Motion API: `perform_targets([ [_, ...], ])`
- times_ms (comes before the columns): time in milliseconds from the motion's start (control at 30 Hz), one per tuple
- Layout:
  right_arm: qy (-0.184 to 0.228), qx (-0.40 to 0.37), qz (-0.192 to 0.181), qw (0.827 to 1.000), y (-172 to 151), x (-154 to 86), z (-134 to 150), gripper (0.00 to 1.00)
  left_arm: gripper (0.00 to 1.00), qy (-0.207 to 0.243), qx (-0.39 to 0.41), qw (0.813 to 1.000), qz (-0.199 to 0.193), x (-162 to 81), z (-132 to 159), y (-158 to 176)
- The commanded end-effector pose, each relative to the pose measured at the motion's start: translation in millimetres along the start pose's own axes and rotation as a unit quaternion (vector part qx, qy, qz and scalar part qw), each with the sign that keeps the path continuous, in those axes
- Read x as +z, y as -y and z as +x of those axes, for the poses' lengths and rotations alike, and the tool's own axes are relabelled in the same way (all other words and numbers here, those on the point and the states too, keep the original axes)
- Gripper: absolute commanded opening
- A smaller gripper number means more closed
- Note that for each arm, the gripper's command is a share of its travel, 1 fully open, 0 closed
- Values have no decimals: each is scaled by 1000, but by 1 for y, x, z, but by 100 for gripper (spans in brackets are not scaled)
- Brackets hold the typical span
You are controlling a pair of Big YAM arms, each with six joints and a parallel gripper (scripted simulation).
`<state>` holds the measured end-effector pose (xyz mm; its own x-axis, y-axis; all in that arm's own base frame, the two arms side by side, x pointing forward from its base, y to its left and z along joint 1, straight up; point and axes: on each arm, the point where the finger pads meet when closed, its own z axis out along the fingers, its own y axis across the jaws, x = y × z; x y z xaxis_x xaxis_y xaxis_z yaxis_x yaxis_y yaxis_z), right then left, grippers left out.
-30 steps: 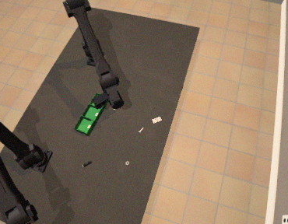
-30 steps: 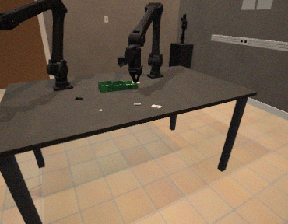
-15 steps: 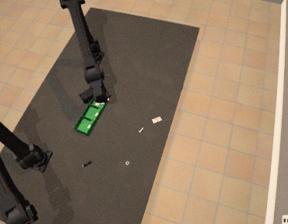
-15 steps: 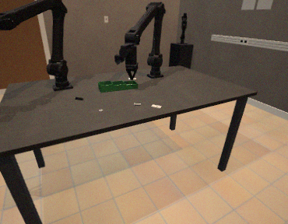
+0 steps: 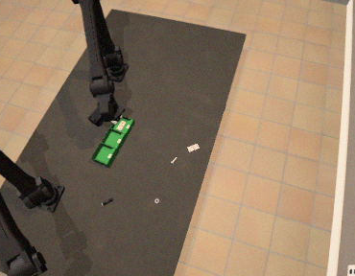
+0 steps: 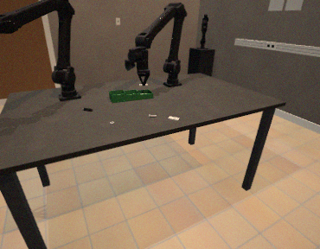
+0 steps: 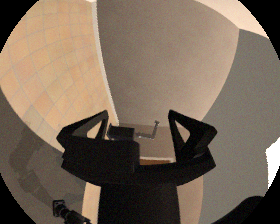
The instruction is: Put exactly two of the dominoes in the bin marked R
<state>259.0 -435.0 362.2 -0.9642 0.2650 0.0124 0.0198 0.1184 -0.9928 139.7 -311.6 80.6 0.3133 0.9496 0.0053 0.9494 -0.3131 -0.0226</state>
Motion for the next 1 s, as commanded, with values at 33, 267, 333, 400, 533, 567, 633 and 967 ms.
perform_targets([
  [33, -4, 6, 3, 1000, 6, 3, 3, 100, 20, 11, -67, 998, -15, -9, 4, -9],
  [267, -4, 6, 3, 1000, 6, 3, 3, 100, 20, 26, -100, 994, -30, -17, -8, -15],
  [333, -4, 6, 3, 1000, 6, 3, 3, 100, 20, 28, -101, 994, -32, -19, -11, -20],
  [400, -4, 6, 3, 1000, 6, 3, 3, 100, 20, 29, -102, 994, -32, -20, -15, -24],
  [533, -4, 6, 3, 1000, 6, 3, 3, 100, 20, 25, -103, 994, -29, -16, -16, -26],
  [567, -4, 6, 3, 1000, 6, 3, 3, 100, 20, 25, -103, 994, -29, -16, -16, -26],
  [633, -4, 6, 3, 1000, 6, 3, 3, 100, 20, 25, -103, 994, -29, -16, -16, -27],
  [967, -4, 6, 3, 1000, 6, 3, 3, 100, 20, 25, -102, 994, -29, -15, -16, -31],
])
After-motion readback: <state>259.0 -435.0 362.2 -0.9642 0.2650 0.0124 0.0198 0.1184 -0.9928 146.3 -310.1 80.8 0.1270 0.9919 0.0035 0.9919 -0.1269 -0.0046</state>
